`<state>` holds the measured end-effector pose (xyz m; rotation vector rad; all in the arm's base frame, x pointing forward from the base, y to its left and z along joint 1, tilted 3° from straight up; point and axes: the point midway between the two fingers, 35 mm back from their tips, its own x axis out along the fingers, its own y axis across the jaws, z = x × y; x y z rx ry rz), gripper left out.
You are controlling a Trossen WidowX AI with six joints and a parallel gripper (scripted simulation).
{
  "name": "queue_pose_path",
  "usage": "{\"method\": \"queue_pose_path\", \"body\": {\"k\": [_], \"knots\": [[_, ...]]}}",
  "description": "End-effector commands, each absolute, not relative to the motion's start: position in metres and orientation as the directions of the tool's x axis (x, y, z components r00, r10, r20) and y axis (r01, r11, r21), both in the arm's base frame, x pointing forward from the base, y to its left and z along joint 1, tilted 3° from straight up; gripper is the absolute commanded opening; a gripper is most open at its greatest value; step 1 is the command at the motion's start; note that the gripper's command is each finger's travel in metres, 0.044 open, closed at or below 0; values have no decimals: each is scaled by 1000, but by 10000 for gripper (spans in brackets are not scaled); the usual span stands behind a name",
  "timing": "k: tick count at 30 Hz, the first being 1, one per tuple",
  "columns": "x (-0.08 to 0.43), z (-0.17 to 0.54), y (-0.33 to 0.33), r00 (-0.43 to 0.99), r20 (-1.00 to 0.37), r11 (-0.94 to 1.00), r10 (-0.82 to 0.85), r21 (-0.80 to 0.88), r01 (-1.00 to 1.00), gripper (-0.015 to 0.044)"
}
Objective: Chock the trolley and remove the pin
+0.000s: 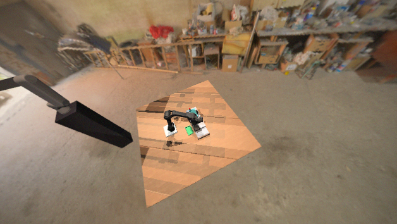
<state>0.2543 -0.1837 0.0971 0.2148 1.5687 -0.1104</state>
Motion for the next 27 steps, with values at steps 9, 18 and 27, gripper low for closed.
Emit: {"method": "queue_pose_path", "body": {"k": [9,18,27], "knots": [[253,119,-185,1,-997,976,74,72,206,190],[252,145,-187,1,-997,976,74,73,206,190],[252,149,-187,-5,-997,975,75,72,211,295]]}}
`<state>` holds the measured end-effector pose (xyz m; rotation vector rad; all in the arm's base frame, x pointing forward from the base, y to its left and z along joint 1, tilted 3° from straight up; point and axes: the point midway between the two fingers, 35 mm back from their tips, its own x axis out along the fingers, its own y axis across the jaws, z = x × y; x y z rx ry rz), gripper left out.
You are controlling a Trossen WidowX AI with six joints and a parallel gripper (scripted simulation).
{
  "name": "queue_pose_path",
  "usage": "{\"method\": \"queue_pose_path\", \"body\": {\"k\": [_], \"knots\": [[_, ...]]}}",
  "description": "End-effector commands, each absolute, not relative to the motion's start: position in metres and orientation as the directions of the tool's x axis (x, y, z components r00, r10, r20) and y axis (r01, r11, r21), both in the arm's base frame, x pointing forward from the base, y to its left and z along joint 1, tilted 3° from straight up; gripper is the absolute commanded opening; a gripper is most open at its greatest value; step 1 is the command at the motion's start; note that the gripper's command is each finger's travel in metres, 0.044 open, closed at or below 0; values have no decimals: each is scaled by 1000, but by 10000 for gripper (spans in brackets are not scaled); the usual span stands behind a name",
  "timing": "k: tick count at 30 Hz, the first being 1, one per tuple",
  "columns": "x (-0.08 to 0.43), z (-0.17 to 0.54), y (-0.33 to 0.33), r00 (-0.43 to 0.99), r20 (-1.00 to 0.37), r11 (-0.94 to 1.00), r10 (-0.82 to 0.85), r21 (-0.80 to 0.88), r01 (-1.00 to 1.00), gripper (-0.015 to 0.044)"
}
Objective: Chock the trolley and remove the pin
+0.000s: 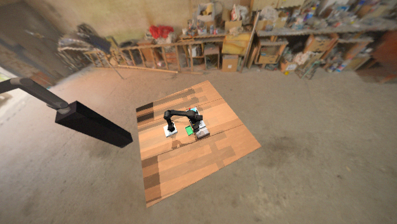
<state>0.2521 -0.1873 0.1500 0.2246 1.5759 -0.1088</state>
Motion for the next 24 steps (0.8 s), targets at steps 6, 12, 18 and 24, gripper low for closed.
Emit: {"method": "queue_pose_path", "body": {"k": [6,12,18,24], "knots": [[277,164,-169,69,-997,986,27,38,162,190],[287,166,-153,77,-996,947,49,70,313,190],[299,170,-129,84,-993,849,82,113,517,190],[309,173,-103,87,-989,706,116,144,694,190]]}}
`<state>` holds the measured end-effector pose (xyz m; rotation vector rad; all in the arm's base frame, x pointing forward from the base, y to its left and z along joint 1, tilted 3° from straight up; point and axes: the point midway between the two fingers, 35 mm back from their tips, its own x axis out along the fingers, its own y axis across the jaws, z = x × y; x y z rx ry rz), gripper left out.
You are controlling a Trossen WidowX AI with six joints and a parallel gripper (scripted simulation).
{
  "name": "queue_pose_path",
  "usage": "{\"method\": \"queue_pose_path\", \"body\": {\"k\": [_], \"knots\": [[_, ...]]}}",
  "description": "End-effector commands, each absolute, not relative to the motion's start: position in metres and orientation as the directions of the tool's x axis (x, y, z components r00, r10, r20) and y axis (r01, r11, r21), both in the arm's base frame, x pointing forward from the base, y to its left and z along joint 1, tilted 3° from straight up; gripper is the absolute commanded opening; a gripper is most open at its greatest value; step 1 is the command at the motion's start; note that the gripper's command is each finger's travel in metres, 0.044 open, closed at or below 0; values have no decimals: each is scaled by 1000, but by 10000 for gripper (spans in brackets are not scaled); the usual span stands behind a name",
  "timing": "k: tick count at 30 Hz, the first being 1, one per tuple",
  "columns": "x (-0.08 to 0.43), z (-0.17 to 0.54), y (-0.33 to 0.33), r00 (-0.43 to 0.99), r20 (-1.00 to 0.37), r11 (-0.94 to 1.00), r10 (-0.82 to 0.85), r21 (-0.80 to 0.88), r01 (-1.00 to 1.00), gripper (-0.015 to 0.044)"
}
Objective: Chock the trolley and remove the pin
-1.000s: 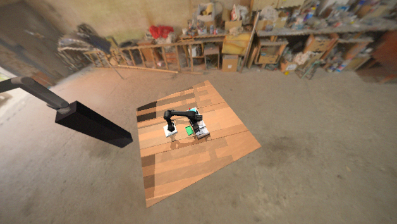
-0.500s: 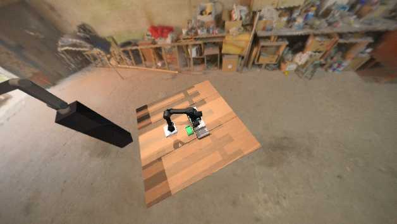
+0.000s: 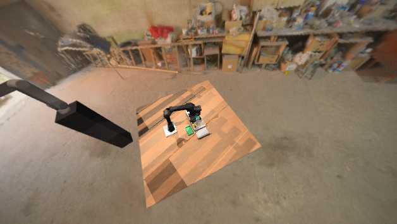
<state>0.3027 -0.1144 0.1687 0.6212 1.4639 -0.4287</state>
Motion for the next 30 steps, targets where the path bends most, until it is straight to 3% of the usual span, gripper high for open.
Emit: {"method": "queue_pose_path", "body": {"k": [1,15,26,30], "knots": [[310,174,-99,87,-989,678,121,147,720,190],[324,183,-38,75,-977,213,202,119,970,190],[327,190,11,50,-964,-182,262,1,983,190],[327,190,14,48,-963,-205,266,-8,979,190]]}}
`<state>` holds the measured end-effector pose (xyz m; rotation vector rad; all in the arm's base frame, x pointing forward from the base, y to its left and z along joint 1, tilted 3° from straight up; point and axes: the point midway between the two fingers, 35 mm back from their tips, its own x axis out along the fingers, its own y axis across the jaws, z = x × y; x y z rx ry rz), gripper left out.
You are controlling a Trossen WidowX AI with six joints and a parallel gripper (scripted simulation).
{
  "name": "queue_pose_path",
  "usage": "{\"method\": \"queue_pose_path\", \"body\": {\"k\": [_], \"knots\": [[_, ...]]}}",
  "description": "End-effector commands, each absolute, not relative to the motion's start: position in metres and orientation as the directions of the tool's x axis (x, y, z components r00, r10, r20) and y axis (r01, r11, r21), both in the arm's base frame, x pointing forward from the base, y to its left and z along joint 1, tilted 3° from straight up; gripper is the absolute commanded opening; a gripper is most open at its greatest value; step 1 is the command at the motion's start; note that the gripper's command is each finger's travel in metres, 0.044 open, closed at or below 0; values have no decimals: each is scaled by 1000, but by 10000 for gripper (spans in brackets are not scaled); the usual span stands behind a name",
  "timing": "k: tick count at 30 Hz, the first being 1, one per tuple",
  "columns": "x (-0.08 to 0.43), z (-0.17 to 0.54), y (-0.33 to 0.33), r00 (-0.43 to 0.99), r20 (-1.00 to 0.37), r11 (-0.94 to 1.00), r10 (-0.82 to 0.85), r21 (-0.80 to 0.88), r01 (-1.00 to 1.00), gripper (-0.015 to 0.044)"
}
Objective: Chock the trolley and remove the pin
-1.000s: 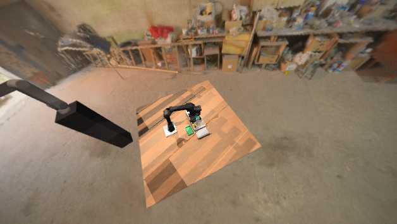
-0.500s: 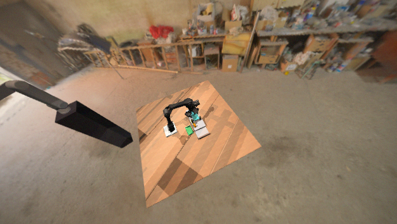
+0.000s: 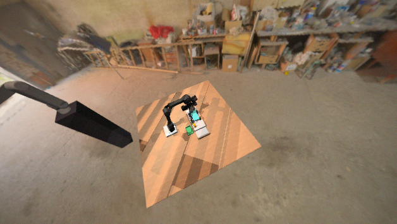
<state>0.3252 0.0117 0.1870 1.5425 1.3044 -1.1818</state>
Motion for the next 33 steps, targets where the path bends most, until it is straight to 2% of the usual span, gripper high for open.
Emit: {"method": "queue_pose_path", "body": {"k": [1,33], "knots": [[327,190,14,48,-963,-205,266,-8,979,190],[329,160,23,48,-963,-205,266,-8,979,190]]}}
